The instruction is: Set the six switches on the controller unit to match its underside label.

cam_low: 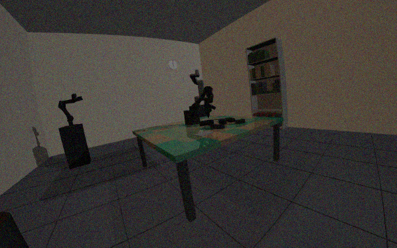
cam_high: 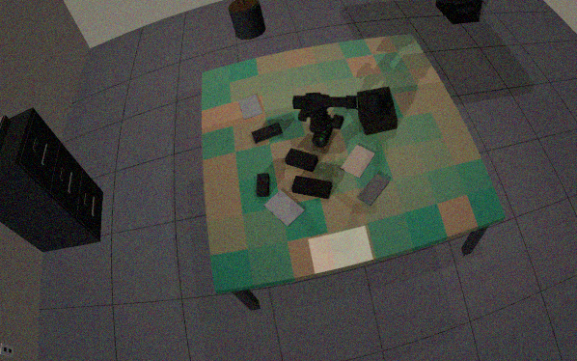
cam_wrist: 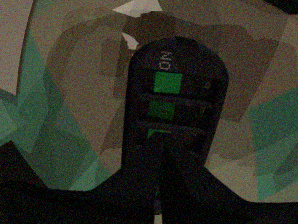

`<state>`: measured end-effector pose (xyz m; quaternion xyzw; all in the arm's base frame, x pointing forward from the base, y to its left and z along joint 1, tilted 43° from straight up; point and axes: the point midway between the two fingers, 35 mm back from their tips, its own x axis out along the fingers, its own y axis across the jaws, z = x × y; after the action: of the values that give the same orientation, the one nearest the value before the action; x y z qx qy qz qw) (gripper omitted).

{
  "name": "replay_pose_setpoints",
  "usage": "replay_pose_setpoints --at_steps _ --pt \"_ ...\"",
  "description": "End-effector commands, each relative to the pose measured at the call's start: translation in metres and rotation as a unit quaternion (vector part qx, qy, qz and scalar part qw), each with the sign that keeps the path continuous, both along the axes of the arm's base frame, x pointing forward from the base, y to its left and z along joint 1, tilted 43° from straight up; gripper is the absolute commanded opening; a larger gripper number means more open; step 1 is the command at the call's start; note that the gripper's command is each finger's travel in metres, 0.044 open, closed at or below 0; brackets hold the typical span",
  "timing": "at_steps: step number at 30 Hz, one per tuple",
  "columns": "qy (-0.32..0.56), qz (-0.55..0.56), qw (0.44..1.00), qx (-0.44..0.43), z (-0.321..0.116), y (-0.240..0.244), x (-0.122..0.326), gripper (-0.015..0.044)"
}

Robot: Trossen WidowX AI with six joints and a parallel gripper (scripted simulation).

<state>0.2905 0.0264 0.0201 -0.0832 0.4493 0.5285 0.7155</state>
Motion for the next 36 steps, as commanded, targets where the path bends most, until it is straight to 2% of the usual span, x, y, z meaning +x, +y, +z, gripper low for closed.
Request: replay_pose_setpoints --at_steps 1,11,36 --pt "-0.005 0.005 1.0 -0.004 0.007 -0.005 0.001 0.0" --pt "-0.005 0.005 1.0 -0.003 0.019 0.008 0.011 0.0" --pt "-0.005 0.005 1.0 -0.003 -0.009 0.034 0.013 0.0"
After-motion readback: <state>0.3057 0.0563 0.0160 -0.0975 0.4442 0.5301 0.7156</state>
